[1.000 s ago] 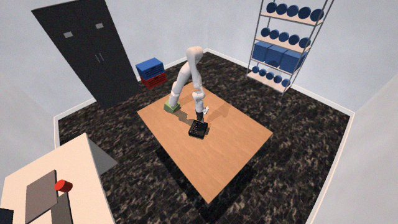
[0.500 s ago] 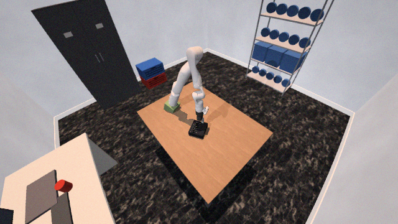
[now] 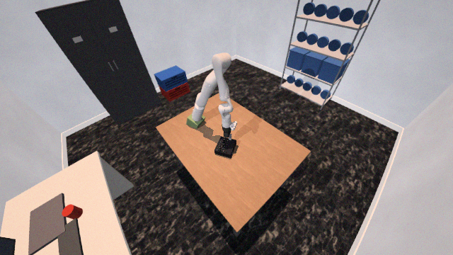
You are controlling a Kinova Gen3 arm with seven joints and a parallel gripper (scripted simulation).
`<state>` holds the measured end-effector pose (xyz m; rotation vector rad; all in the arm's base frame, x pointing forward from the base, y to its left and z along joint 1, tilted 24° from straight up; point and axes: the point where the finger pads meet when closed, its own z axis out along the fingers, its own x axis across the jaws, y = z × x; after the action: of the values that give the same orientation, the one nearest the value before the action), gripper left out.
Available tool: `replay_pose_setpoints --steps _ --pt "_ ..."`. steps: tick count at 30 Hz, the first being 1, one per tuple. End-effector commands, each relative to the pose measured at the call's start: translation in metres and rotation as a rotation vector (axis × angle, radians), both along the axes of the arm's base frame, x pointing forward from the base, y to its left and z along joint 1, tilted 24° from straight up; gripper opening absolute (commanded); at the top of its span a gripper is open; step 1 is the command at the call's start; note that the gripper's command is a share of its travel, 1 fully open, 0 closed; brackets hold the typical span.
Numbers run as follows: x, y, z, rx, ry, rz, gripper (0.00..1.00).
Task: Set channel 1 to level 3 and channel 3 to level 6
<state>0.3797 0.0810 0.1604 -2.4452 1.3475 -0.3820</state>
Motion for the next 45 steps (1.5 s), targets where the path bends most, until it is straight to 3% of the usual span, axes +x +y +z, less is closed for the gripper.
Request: replay_pose_setpoints --steps 1,45 --pt "-0.001 -0.002 0.0 0.002 -0.005 -0.002 0.0" --pt "-0.017 -0.012 -0.009 0.002 -0.005 -0.002 0.0"
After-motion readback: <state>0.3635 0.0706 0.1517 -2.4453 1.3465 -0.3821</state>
